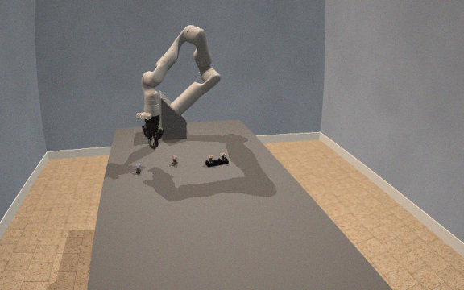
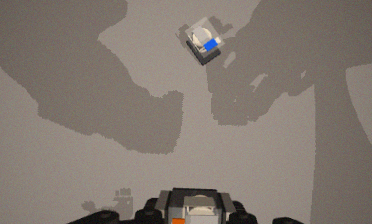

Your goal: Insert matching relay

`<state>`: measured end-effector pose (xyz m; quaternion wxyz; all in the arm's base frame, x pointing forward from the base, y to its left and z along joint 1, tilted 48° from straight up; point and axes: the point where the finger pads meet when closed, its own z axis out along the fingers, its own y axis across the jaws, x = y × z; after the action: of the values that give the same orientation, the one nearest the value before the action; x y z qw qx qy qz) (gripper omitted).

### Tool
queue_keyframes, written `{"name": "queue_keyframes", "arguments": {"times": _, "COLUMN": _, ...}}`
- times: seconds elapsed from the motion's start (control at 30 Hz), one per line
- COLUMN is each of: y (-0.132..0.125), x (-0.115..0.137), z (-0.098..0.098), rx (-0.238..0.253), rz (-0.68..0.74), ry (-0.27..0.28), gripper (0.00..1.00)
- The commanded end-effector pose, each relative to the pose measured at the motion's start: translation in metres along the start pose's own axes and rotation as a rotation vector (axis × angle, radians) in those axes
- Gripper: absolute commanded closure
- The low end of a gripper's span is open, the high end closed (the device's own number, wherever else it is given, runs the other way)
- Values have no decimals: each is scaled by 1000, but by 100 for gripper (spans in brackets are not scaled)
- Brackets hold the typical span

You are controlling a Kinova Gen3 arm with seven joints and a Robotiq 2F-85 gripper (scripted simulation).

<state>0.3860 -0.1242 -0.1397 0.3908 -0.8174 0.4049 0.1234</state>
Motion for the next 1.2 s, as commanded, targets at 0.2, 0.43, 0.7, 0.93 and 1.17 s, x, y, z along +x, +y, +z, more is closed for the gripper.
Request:
{"name": "queue_keyframes", "arguments": {"times": 0.2, "y": -102, "x": -40, "z": -9, "rx": 3, "rz": -16, "ry": 15, "gripper": 100}}
{"name": "queue_keyframes", "arguments": {"times": 0.43, "y": -162, "x": -81, "z": -7, "rx": 5, "rz": -17, "ry": 14, "gripper": 100}}
{"name": "queue_keyframes", "arguments": {"times": 0.7, "y": -227, "x": -149, "z": 1, "rx": -2, "rz": -18, "ry": 5, "gripper": 100}}
{"name": "queue_keyframes", "arguments": {"times": 0.93, "y": -247, "x": -179, "z": 6, "rx": -8, "rz": -19, "ry": 0, "gripper": 100}}
{"name": "queue_keyframes", "arguments": {"times": 1.17, "y": -247, "x": -180, "z": 6, "rx": -8, "rz": -19, "ry": 0, "gripper": 100}}
